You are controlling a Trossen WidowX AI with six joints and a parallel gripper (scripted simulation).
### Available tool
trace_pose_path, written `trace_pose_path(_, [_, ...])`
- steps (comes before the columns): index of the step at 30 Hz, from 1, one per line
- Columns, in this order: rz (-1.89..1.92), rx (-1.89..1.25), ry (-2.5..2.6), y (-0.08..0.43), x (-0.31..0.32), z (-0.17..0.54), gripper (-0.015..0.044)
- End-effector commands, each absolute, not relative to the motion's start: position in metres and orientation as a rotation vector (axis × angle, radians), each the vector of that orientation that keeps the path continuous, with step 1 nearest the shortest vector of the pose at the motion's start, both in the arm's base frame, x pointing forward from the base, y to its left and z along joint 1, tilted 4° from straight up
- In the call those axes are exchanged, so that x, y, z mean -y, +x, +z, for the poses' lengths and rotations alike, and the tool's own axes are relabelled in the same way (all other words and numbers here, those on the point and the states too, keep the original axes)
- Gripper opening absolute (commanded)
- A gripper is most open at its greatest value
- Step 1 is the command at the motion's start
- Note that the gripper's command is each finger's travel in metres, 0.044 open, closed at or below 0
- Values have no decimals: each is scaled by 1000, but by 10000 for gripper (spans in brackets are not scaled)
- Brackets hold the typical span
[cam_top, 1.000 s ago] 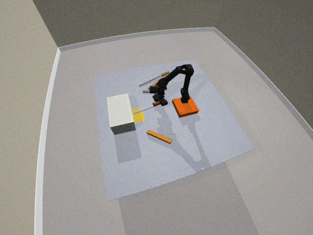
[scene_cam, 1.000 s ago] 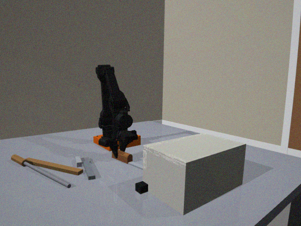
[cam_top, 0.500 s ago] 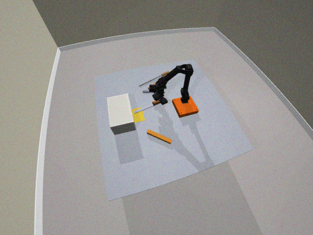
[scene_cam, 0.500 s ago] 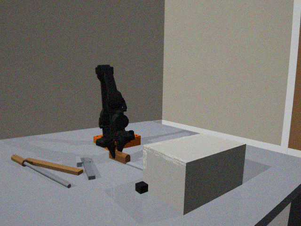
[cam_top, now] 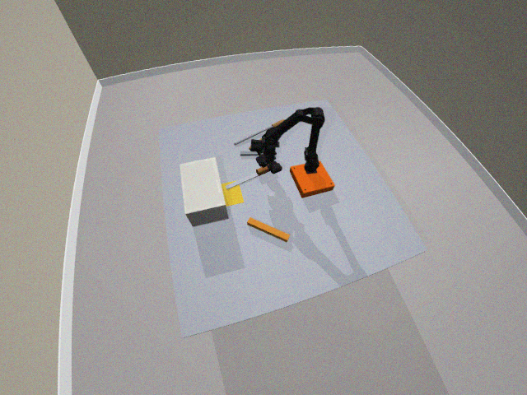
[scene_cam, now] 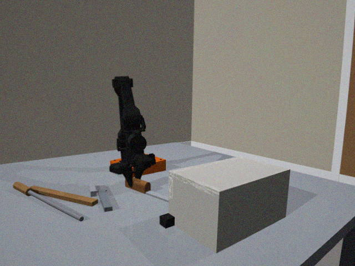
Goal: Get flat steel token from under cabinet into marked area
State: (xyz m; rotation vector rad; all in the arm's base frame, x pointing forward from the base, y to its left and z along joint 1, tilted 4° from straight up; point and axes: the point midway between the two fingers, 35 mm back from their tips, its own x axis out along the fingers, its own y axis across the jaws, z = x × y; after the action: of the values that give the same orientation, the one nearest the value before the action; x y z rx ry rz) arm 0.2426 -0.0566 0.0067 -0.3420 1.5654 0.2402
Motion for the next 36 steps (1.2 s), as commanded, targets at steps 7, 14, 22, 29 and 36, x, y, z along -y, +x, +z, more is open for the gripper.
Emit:
trace_pose_path(7, [234,-1562,-348,246,69,9,0])
trace_pose_path(14, [236,-1562,-350,246,75,10,0])
trace_pose_path(22, [236,-1562,-351,247,79,10,0])
trace_pose_path(29, [236,-1562,-351,248,84,11,0])
trace_pose_path(36, [249,-1566,-353,245,80,9,158])
